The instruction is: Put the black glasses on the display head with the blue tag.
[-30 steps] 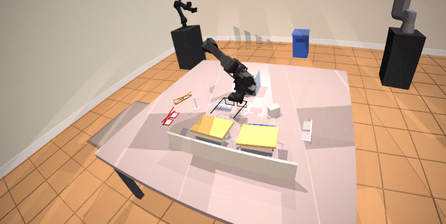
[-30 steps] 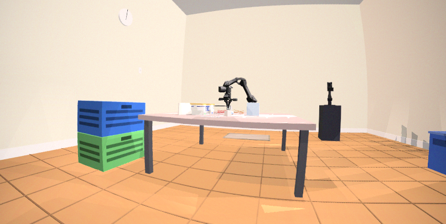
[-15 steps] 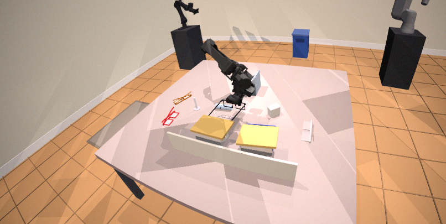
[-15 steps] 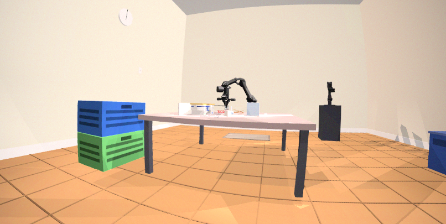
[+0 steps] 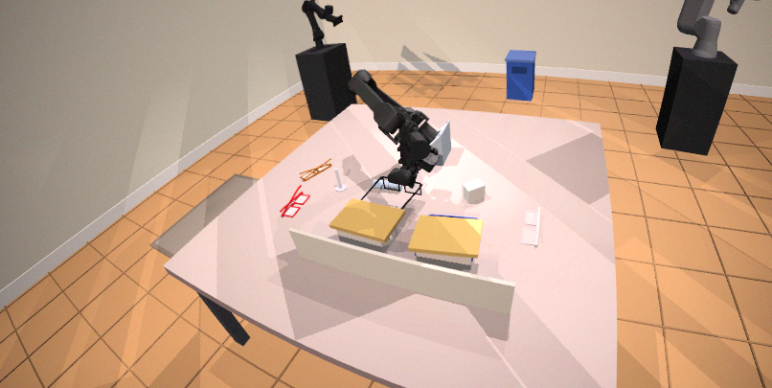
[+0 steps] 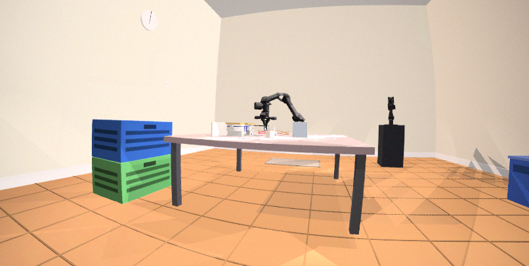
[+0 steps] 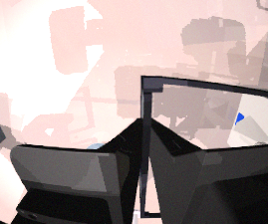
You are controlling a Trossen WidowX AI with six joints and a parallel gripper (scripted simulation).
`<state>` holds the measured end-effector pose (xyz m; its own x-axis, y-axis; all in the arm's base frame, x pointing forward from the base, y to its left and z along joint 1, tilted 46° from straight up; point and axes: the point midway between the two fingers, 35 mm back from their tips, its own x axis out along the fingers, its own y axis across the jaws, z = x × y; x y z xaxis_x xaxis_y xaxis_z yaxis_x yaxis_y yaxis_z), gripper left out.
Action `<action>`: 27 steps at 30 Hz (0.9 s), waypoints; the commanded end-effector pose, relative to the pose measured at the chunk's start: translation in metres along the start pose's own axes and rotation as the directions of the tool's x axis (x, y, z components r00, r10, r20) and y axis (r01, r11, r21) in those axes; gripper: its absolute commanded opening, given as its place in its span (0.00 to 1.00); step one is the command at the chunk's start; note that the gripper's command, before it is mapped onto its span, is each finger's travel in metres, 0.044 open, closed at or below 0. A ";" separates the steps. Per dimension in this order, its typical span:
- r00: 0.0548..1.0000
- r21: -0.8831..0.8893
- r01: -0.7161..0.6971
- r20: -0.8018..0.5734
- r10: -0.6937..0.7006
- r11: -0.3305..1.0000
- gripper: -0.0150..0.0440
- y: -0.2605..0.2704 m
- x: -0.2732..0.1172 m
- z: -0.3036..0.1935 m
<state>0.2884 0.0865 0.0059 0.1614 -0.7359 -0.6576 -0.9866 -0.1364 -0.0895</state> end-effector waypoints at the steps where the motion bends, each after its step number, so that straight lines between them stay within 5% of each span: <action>1: 1.000 -0.006 0.000 -0.005 0.000 1.000 0.25 -0.006 0.001 -0.001; 27: 1.000 -0.005 0.001 -0.005 -0.001 1.000 0.25 -0.047 0.003 -0.001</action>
<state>0.3304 0.0914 0.0088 0.1627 -0.7357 -0.6575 -0.9864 -0.1375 -0.0903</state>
